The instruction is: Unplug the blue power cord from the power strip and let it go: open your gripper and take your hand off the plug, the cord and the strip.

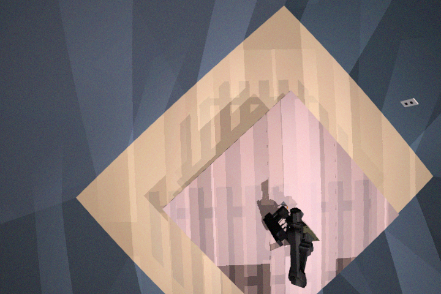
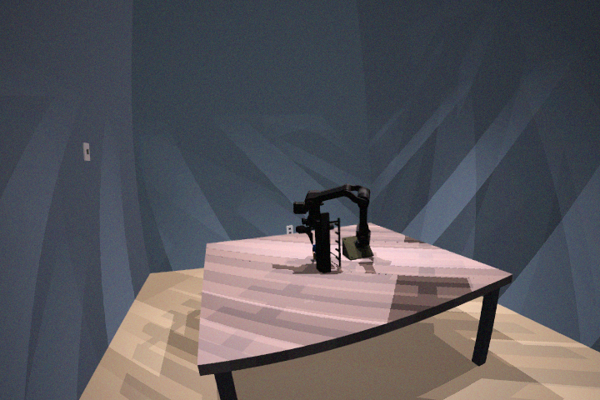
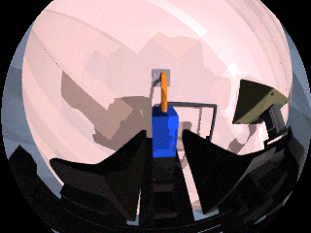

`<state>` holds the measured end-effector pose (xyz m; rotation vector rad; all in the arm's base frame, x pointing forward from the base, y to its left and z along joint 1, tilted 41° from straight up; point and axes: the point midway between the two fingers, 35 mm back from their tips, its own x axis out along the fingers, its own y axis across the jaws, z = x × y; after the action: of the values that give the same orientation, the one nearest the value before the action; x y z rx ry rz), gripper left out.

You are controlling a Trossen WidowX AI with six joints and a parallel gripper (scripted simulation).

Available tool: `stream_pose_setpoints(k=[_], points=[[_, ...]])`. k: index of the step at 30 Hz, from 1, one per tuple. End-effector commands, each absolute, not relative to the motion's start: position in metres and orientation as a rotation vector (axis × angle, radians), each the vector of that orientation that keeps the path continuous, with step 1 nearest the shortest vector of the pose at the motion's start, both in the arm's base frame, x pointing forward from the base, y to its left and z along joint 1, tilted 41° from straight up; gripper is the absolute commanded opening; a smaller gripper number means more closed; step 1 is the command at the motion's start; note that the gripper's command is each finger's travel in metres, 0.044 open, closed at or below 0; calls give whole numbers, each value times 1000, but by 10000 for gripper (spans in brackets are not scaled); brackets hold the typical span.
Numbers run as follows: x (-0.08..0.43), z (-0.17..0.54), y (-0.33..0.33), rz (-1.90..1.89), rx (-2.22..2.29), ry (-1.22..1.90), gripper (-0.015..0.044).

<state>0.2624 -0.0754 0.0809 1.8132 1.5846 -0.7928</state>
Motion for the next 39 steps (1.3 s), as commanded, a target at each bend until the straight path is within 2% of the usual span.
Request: stream_pose_setpoints(k=[1, 18, 22, 30, 39], points=[[261, 81, -72, -797, 1821, 1595, 160], [262, 72, -64, -796, 1821, 1595, 160], [263, 73, -66, -794, 1814, 1589, 55], [263, 73, -66, -794, 1814, 1589, 2], [264, 67, -74, -796, 1814, 1589, 0]])
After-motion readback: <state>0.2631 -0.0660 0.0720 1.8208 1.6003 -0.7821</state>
